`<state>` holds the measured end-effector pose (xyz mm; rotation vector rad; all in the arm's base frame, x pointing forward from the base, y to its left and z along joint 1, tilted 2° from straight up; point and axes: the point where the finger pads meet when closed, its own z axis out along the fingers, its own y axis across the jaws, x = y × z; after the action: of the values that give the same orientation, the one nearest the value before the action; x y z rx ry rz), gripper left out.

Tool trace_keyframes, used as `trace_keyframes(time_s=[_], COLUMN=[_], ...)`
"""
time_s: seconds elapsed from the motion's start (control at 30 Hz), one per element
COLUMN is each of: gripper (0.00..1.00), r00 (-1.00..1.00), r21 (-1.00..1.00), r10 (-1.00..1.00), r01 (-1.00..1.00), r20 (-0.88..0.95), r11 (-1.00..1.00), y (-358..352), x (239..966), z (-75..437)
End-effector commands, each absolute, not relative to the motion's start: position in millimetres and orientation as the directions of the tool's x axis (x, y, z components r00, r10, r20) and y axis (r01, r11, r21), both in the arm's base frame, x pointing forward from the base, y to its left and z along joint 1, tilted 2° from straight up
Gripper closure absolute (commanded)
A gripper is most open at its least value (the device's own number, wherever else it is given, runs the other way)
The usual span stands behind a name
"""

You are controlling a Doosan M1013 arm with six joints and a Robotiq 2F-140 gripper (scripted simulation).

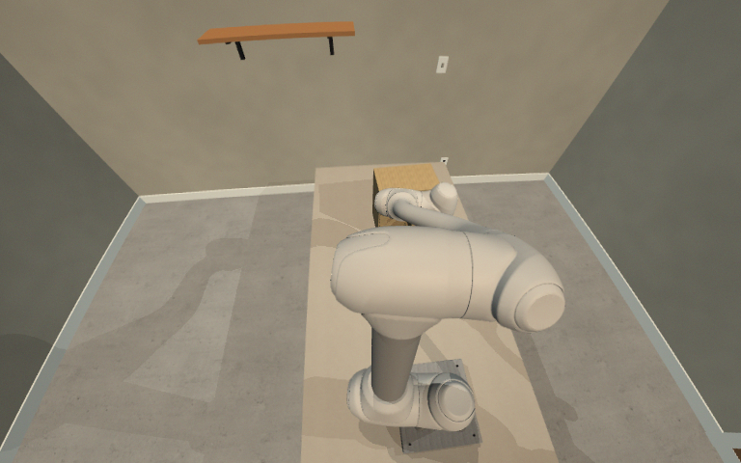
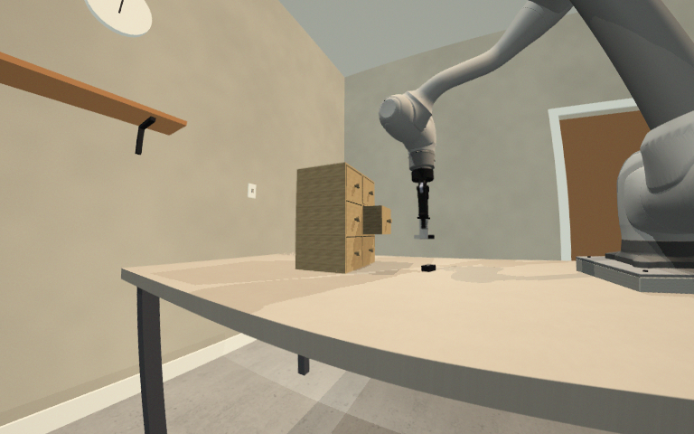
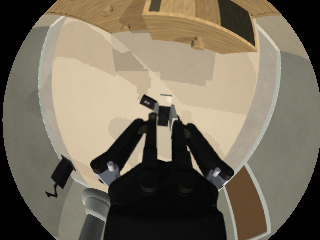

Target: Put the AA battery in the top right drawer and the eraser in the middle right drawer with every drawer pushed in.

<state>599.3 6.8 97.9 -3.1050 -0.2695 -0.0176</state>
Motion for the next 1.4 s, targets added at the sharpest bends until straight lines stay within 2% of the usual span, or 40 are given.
trace_keyframes(time_s=[0.0,0.6,1.37], gripper=[0.89,0.89,0.89], r00=[0.984,0.984,0.984], r21=[-0.027,-0.027,-0.027], r10=[0.177,0.177,0.177], r01=[0.177,0.177,0.177], r20=[0.014,0.014,0.014], r11=[-0.984,-0.984,-0.984], y=[6,5,2], x=[599,599,598], z=[98,131,229])
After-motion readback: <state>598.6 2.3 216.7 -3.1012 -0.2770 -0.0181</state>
